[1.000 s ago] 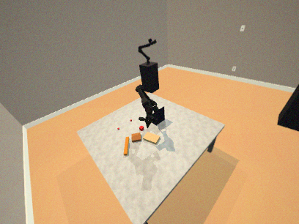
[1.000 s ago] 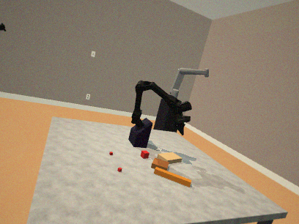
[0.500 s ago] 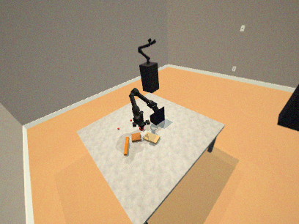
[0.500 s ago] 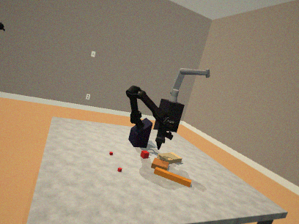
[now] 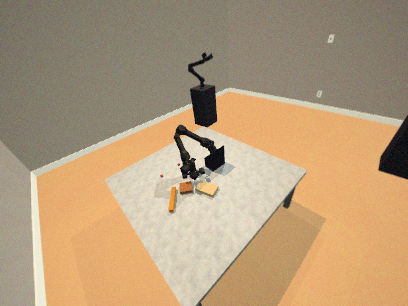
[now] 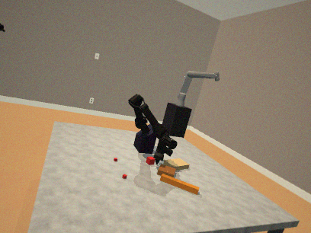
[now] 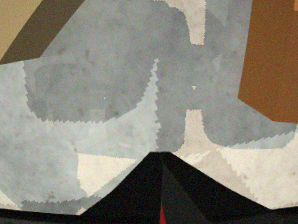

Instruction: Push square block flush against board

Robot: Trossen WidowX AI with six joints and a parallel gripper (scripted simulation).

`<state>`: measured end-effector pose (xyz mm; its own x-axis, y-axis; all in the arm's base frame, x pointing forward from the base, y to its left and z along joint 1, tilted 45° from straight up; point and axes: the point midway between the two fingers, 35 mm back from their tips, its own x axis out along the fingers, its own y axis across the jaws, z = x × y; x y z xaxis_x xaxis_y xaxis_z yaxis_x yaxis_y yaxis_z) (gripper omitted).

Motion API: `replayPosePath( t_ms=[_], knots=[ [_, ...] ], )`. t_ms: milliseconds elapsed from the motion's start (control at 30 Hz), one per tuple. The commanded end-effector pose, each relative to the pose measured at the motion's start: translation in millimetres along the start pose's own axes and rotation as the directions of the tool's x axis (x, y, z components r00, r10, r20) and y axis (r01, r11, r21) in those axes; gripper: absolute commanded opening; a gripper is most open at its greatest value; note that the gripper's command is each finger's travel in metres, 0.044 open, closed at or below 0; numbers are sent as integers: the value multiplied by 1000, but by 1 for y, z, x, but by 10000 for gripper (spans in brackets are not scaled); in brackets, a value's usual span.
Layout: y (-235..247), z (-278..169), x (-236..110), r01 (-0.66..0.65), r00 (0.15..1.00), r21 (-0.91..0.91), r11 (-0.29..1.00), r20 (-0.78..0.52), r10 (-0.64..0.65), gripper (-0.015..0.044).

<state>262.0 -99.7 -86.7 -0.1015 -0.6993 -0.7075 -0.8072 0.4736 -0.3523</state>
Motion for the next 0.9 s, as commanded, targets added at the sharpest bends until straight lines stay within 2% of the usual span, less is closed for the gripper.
replayPosePath(
  t_ms=[0, 867],
  knots=[
    [-3, 1, 1, 14, 1000, 2, 1000, 6, -14, 0],
    [-6, -20, 1, 12, 1000, 1, 1000, 8, -12, 0]
  ],
)
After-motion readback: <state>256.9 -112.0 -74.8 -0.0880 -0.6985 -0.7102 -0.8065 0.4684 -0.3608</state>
